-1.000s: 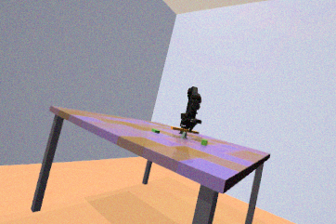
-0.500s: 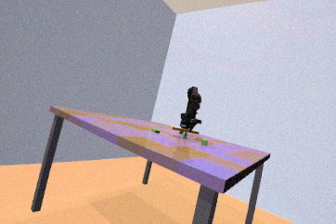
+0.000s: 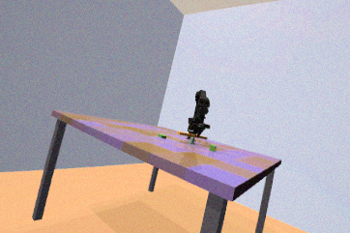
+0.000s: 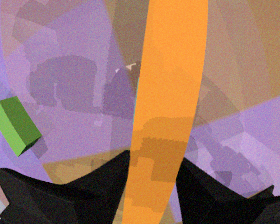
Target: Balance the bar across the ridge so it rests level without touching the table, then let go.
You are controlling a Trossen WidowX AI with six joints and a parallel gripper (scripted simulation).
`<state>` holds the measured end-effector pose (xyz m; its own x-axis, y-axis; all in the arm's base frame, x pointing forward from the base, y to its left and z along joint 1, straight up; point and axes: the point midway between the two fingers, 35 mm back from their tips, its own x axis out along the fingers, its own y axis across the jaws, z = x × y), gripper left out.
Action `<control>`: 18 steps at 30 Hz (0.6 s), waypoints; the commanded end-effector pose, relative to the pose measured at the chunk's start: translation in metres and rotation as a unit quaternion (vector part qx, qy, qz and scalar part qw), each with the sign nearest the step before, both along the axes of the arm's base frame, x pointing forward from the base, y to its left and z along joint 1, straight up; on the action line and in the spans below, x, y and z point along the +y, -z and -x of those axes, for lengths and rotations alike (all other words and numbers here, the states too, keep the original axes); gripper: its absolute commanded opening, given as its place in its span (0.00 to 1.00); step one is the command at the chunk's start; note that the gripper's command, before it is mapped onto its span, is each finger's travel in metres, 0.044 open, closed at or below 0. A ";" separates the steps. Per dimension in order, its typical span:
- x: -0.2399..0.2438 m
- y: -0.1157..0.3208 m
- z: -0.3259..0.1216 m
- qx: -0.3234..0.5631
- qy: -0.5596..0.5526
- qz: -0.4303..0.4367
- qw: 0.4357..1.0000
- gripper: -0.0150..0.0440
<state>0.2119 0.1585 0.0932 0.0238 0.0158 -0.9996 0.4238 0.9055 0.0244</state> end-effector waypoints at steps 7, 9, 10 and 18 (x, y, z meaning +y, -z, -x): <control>0.000 0.000 0.000 0.000 0.000 0.000 1.000 0.25; 0.000 0.000 0.000 0.000 0.000 0.000 1.000 0.25; 0.000 0.000 0.000 0.000 0.000 0.000 1.000 0.25; 0.000 0.000 0.000 0.000 0.000 0.000 1.000 0.54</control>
